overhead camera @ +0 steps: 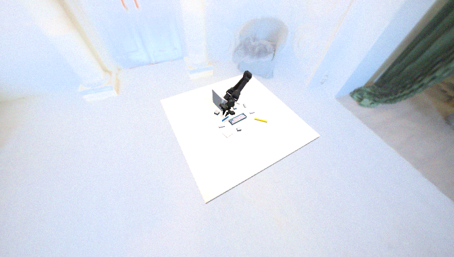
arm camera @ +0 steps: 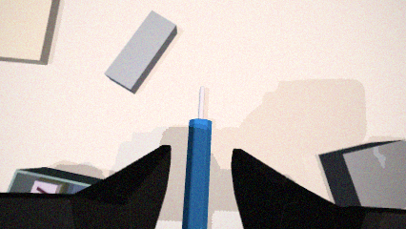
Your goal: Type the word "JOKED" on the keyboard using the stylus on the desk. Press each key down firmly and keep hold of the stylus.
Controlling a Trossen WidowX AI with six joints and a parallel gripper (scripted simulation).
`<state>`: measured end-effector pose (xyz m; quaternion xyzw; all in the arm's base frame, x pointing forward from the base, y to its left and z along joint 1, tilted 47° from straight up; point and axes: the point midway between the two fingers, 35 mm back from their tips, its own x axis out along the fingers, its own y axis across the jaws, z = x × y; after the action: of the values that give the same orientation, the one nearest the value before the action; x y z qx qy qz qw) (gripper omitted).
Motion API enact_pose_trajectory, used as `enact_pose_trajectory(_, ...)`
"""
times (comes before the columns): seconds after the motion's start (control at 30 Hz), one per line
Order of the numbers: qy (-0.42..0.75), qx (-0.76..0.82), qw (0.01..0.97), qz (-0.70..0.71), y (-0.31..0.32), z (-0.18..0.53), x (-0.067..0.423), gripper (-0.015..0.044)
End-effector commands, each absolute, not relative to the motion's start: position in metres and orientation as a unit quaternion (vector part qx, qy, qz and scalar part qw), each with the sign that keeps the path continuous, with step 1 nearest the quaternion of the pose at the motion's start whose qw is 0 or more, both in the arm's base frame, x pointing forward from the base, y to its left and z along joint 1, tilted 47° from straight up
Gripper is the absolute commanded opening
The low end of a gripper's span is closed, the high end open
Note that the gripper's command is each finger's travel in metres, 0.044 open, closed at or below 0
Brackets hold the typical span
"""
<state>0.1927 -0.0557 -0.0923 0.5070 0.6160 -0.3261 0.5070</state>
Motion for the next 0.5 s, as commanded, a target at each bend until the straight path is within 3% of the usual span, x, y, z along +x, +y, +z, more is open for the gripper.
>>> enact_pose_trajectory(0.0,0.614,0.508,0.507,-0.330,-0.0545,-0.0940,0.1913,0.0150)
enact_pose_trajectory(0.47,0.614,0.508,0.506,-0.330,-0.0479,-0.1011,0.1896,0.0150)
